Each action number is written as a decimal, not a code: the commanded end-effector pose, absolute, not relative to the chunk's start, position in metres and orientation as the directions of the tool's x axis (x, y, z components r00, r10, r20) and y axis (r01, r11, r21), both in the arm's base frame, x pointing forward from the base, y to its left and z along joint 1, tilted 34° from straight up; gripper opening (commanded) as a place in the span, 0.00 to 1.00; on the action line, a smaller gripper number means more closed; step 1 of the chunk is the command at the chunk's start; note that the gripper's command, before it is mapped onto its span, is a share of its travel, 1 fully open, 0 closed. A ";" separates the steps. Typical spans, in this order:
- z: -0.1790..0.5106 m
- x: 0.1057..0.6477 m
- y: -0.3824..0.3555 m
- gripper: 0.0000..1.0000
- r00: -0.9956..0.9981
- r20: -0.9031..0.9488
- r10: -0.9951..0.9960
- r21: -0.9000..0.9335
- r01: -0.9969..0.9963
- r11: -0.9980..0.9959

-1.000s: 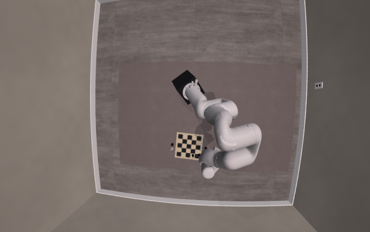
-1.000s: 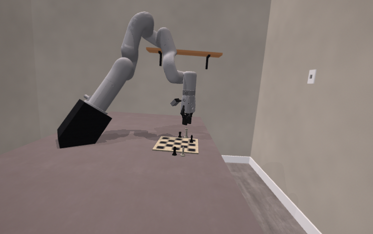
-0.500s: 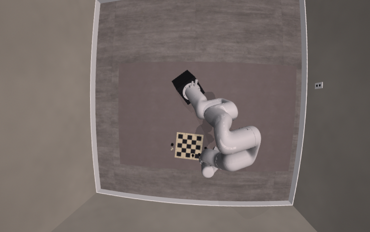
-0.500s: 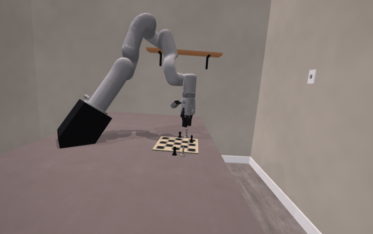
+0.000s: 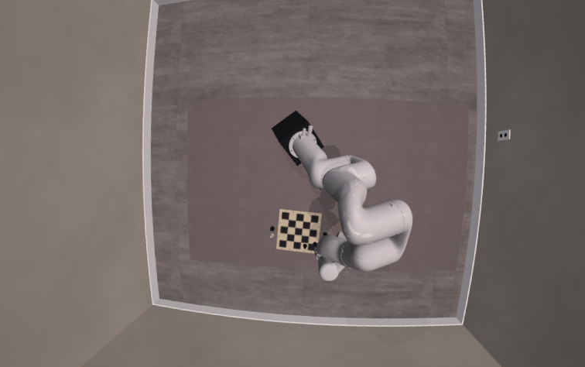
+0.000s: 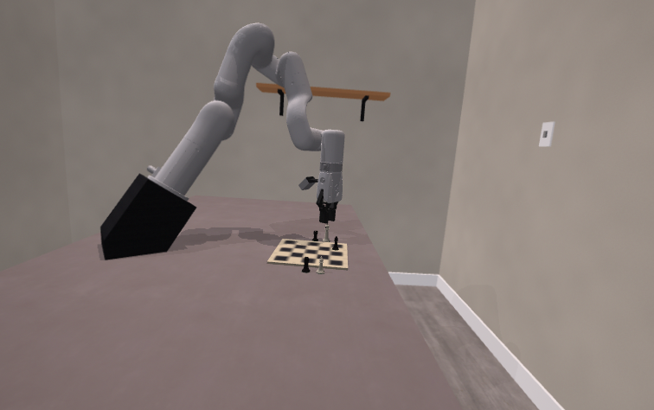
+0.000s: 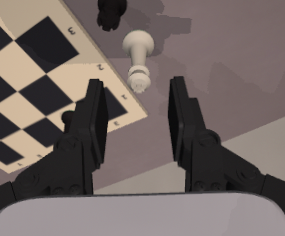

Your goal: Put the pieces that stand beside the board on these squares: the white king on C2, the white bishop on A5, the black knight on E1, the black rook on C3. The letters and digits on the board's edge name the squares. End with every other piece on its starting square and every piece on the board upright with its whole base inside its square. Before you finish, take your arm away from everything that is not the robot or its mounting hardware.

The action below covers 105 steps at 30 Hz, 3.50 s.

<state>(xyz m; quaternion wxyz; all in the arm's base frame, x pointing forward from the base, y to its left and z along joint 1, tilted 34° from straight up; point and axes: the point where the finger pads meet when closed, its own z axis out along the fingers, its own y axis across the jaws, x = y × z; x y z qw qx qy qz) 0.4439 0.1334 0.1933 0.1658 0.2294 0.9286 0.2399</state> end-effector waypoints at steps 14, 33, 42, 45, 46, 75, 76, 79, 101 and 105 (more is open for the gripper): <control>0.195 0.445 0.133 0.42 -0.839 -0.200 0.506 0.523 0.345 0.779; 0.195 0.445 0.133 0.42 -0.839 -0.200 0.506 0.523 0.345 0.779; 0.195 0.446 0.134 0.42 -0.839 -0.200 0.506 0.523 0.345 0.779; 0.195 0.446 0.134 0.42 -0.839 -0.200 0.506 0.523 0.345 0.779; 0.195 0.446 0.134 0.42 -0.839 -0.200 0.506 0.523 0.345 0.779; 0.195 0.446 0.134 0.42 -0.839 -0.200 0.506 0.523 0.345 0.779; 0.195 0.446 0.134 0.42 -0.839 -0.200 0.506 0.523 0.345 0.779; 0.195 0.446 0.134 0.42 -0.839 -0.200 0.506 0.523 0.345 0.779; 0.166 0.460 0.147 0.42 -0.839 -0.200 0.506 0.523 0.345 0.779; 0.162 0.463 0.149 0.42 -0.839 -0.200 0.506 0.523 0.345 0.779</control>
